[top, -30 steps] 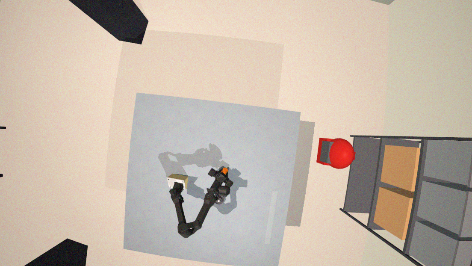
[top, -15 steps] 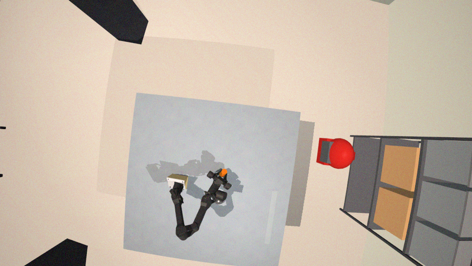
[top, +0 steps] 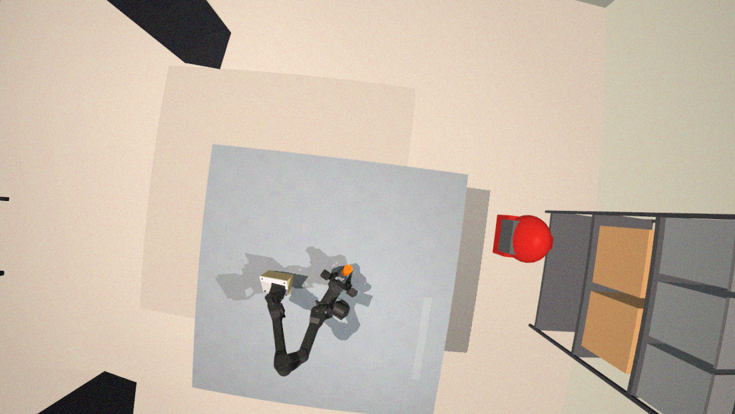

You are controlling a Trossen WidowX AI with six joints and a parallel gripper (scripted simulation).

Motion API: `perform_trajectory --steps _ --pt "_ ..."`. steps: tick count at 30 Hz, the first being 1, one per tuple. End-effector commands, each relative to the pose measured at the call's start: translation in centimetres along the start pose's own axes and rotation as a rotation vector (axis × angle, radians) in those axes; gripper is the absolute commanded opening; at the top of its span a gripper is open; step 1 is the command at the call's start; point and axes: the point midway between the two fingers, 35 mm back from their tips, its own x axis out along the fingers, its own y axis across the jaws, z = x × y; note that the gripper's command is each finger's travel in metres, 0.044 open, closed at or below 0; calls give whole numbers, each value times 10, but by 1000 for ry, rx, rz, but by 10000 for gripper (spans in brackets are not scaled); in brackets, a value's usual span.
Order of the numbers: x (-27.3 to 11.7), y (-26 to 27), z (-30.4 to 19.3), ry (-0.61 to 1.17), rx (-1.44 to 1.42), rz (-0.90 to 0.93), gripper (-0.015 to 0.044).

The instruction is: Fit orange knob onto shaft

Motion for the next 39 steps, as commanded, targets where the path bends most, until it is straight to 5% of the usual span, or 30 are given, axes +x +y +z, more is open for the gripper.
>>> perform_trajectory --steps 1,11,20,23,39 --pt "-4 1 -3 -50 -4 -2 179" --pt "-10 1 -13 -216 -5 0 179" --pt "-15 1 -15 -192 -5 0 179" --pt "-12 -1 -13 -193 -4 -4 258" --pt "-12 -1 -13 -193 -4 -4 260"
